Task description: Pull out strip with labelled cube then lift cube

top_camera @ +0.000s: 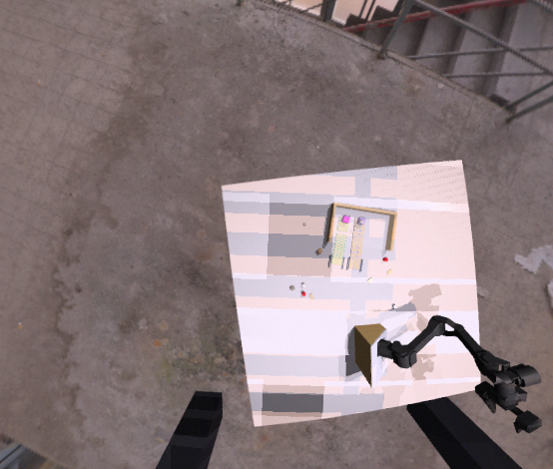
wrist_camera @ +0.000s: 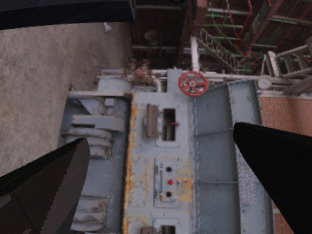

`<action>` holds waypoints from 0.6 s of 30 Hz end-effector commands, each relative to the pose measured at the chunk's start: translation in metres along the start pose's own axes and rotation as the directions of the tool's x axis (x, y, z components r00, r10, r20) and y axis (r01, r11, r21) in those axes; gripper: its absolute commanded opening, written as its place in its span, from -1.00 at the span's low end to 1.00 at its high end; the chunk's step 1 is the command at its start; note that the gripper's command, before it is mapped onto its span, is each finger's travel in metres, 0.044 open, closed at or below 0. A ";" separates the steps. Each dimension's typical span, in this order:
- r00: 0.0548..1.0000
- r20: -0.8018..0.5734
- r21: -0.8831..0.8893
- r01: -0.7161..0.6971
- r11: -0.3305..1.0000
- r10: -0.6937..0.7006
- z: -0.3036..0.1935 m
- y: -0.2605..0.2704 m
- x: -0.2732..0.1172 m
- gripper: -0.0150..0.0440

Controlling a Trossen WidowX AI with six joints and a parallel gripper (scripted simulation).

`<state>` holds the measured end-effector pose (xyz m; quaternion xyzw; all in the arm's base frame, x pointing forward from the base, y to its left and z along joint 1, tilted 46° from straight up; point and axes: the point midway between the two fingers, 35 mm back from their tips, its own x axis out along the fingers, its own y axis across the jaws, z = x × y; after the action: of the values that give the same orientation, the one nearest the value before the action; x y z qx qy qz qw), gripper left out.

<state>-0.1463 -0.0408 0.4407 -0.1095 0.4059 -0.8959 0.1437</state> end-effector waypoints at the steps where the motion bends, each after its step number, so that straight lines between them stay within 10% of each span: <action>1: 1.000 -0.005 0.003 0.008 1.000 -0.008 -0.002 -0.002 0.000 0.86; 8: 0.926 -0.213 0.077 0.335 0.939 -0.312 -0.082 -0.071 -0.016 0.86; 18: 0.588 -0.523 -0.009 0.720 0.694 -0.617 -0.194 -0.131 -0.100 0.86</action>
<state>-0.1508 0.1778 0.4191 -0.0292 0.2809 -0.9292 -0.2385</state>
